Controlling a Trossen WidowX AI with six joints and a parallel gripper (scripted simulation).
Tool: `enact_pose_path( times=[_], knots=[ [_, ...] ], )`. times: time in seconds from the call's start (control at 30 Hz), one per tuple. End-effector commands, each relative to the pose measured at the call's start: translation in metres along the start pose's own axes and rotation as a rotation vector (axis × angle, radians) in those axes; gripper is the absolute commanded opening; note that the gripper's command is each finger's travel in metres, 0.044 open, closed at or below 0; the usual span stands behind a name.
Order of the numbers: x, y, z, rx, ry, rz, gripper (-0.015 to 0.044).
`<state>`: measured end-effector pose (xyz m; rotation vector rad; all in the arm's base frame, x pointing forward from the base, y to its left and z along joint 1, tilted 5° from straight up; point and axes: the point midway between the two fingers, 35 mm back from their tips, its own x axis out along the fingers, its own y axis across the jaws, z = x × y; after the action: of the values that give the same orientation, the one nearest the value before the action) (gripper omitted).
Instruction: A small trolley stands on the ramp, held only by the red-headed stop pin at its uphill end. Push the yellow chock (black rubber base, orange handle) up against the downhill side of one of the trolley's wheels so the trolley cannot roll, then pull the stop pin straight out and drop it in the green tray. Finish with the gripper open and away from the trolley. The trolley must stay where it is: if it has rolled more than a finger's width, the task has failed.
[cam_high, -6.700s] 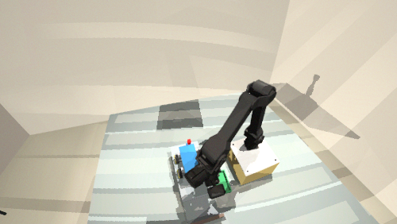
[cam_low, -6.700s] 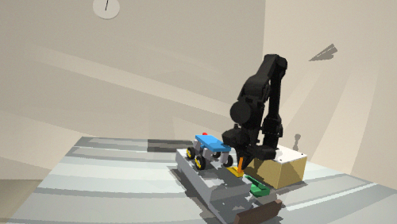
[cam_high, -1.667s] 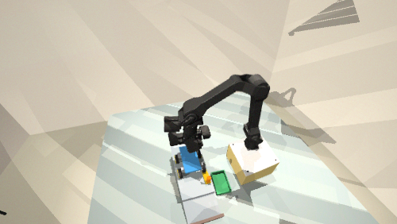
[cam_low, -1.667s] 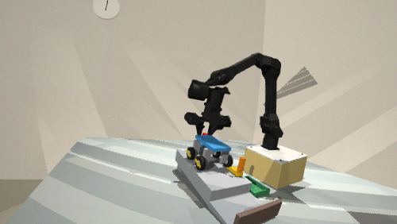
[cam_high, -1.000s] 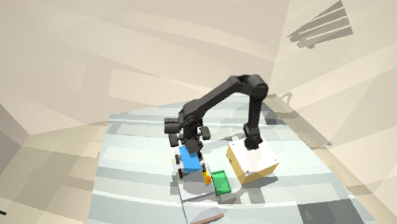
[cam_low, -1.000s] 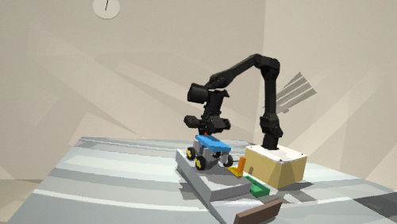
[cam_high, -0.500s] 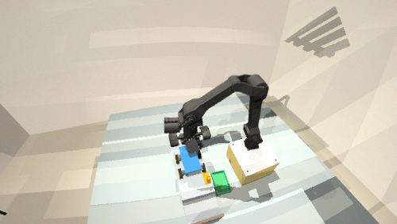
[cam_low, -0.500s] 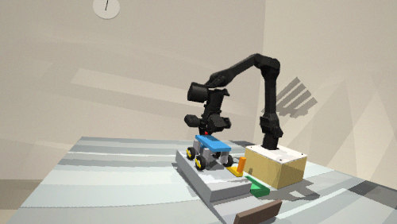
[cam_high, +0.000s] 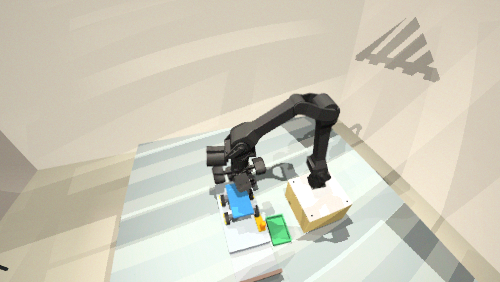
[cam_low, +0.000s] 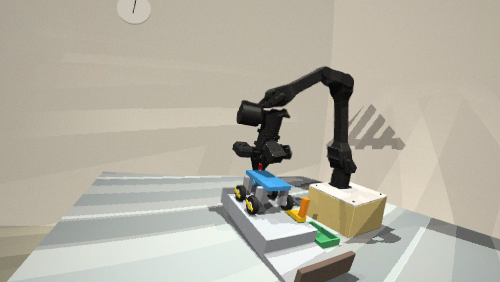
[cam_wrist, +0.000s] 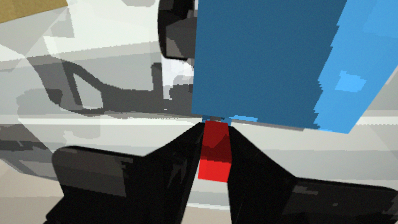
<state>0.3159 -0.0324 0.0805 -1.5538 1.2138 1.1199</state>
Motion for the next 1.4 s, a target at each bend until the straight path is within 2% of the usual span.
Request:
enact_pose_path(
  times=[0.0, 1.37],
  knots=[
    [-0.005, 0.000, -0.001, 0.003, 0.004, -0.005, 0.0000],
    [-0.028, -0.001, -0.006, 0.004, 0.004, -0.005, 0.0000]
  ],
)
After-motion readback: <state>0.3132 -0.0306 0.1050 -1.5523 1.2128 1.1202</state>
